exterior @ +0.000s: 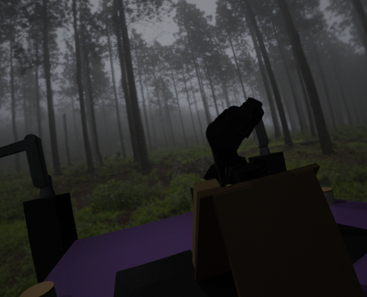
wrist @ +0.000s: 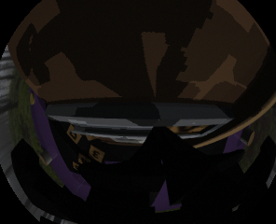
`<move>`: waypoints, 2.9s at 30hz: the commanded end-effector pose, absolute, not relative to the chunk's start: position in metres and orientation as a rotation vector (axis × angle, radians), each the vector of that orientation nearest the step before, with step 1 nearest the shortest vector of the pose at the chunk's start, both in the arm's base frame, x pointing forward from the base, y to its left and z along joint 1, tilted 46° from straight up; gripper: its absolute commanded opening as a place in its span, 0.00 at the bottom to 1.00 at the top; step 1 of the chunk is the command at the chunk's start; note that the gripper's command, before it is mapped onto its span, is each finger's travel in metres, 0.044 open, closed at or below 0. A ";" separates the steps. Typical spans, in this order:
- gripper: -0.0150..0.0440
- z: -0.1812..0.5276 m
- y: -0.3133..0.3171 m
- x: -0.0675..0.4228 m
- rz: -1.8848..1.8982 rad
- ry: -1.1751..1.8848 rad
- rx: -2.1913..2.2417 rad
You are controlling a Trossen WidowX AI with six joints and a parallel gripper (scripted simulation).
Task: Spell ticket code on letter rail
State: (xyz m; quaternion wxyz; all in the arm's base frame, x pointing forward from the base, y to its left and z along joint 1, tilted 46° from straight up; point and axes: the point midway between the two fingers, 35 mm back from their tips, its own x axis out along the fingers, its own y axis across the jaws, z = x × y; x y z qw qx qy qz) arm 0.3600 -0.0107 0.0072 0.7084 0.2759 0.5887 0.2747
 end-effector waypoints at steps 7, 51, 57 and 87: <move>0.25 0.011 -0.015 0.354 0.608 1.309 0.611; 1.00 0.152 -0.087 0.255 0.976 0.180 -0.662; 1.00 0.152 -0.087 0.255 0.976 0.180 -0.662; 0.83 0.117 0.092 0.235 1.532 0.071 -1.084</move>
